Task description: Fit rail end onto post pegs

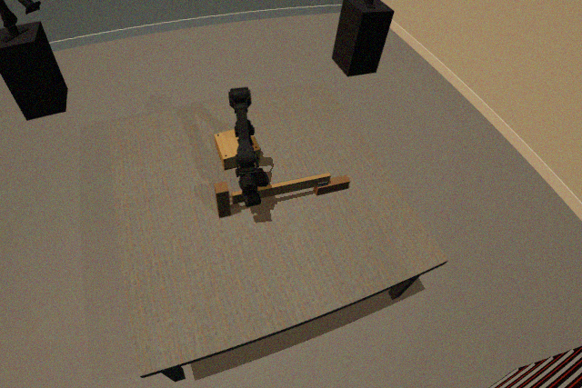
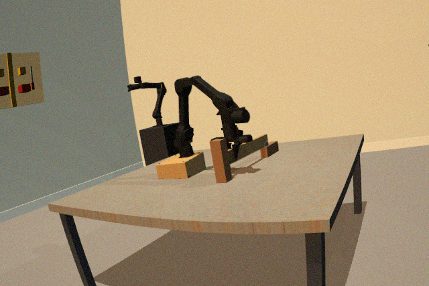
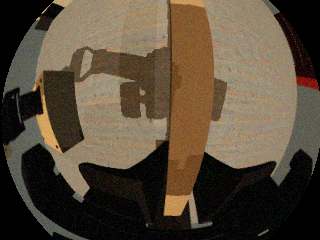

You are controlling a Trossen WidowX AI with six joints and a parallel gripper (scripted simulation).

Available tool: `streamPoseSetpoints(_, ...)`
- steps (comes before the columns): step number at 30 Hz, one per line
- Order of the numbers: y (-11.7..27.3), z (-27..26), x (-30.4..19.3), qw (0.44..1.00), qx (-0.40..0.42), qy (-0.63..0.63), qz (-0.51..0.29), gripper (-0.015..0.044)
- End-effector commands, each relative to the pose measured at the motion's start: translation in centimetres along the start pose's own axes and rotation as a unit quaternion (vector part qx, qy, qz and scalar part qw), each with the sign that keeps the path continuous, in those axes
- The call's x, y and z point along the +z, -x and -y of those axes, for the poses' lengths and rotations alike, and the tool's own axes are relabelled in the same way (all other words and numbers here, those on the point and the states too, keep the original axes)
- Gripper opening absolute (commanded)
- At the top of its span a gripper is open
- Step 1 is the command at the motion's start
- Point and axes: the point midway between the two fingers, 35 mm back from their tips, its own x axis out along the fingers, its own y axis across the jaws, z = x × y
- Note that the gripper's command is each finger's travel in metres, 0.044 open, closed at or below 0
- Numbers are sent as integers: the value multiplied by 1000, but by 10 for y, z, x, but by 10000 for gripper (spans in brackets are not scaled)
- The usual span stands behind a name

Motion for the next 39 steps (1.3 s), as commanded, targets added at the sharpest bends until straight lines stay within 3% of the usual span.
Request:
streamPoseSetpoints(1,-1,0,0,1000,-1,-2,1,0)
streamPoseSetpoints(39,1,0,-7,1000,-1,-2,0,0)
